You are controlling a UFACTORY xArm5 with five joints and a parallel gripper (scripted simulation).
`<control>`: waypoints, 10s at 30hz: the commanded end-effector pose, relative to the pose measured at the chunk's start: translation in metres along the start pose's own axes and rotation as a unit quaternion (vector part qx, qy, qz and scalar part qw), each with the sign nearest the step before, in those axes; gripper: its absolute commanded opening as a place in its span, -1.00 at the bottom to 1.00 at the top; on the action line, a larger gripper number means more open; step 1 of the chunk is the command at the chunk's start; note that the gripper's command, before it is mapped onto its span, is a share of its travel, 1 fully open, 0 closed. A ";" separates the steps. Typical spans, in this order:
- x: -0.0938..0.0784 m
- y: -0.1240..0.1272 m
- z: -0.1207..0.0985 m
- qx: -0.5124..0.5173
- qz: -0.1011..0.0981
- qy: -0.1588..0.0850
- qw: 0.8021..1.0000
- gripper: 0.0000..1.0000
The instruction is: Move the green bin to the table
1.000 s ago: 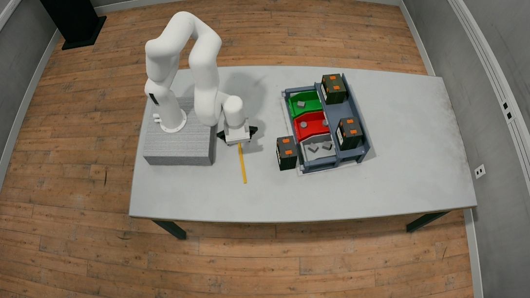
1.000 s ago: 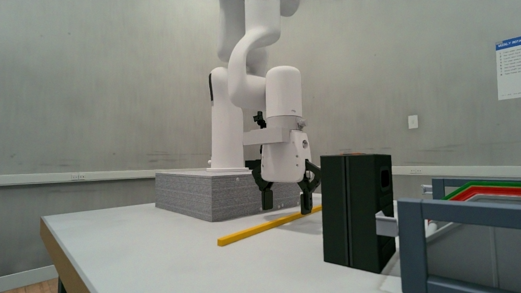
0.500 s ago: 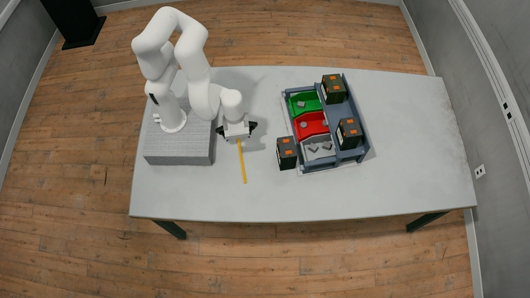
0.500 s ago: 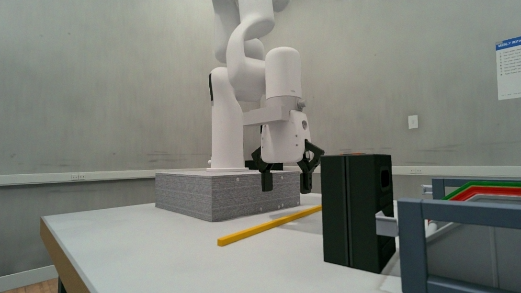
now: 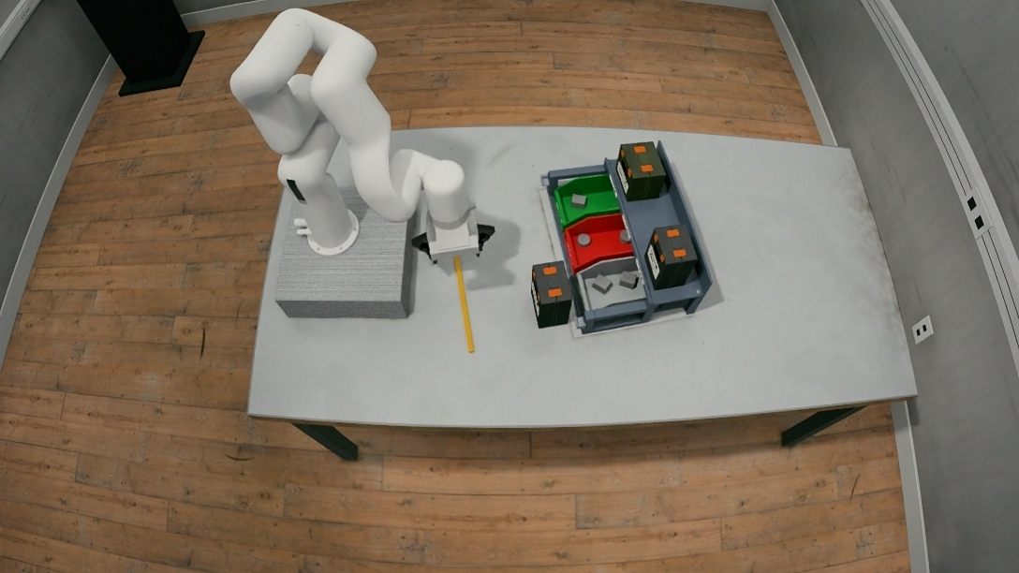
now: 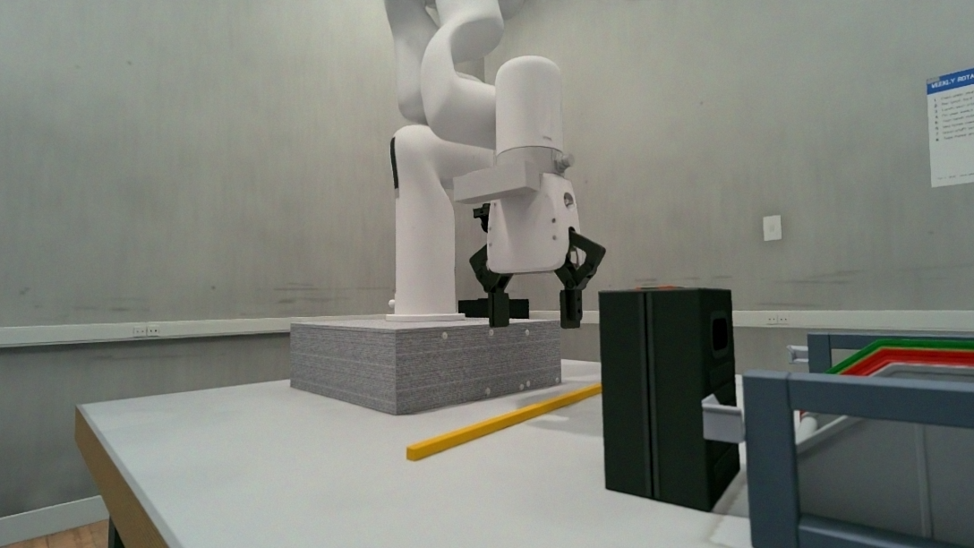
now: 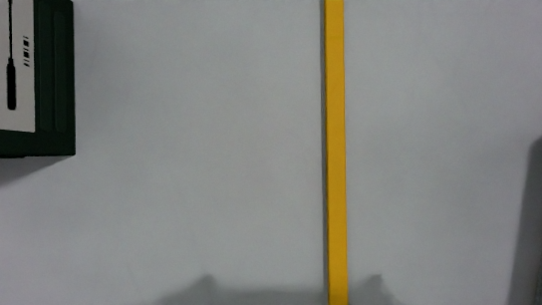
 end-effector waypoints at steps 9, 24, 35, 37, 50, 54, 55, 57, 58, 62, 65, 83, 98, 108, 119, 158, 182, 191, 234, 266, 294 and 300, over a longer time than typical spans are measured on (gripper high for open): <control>0.032 -0.001 0.000 0.000 0.001 0.001 1.000 1.00; 0.031 -0.026 -0.007 0.000 0.002 -0.001 1.000 1.00; 0.031 -0.055 -0.017 0.000 0.002 -0.001 1.000 1.00; 0.031 -0.059 -0.018 0.000 0.002 -0.001 1.000 1.00; 0.031 -0.089 -0.028 0.000 0.002 -0.001 1.000 1.00; 0.032 -0.098 -0.031 0.000 0.002 -0.001 1.000 1.00; 0.032 -0.101 -0.032 0.000 0.002 -0.001 1.000 1.00; 0.032 -0.106 -0.034 0.000 0.002 -0.001 1.000 1.00; 0.032 -0.108 -0.034 0.000 0.002 -0.001 1.000 1.00; 0.032 -0.117 -0.038 0.000 0.002 -0.001 1.000 1.00; 0.032 -0.122 -0.039 0.000 0.002 -0.001 1.000 1.00; 0.032 -0.167 -0.054 0.000 0.002 -0.002 1.000 1.00; 0.033 -0.202 -0.066 0.000 0.002 -0.002 1.000 1.00; 0.033 -0.226 -0.074 0.000 0.003 -0.002 1.000 1.00; 0.034 -0.252 -0.082 0.000 0.003 -0.002 1.000 1.00; 0.020 -0.259 -0.085 0.000 0.003 -0.002 1.000 1.00; -0.019 -0.259 -0.085 0.000 0.003 -0.002 1.000 1.00; -0.031 -0.259 -0.085 0.000 0.003 -0.002 1.000 1.00; -0.049 -0.259 -0.085 0.000 0.003 -0.002 1.000 1.00; -0.056 -0.259 -0.085 0.000 0.003 -0.002 1.000 1.00; -0.056 -0.259 -0.085 0.000 0.003 -0.001 1.000 -1.00; -0.056 -0.259 -0.085 0.000 0.003 -0.001 1.000 -1.00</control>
Point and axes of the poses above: the point where the finger pads meet when closed, its own x axis back along the fingers, its own y axis across the jaws, z = x × y, the point moved 7 cm from there along x, back along the fingers, and after that the axes turned 2 degrees about x, right-handed, at the moved point
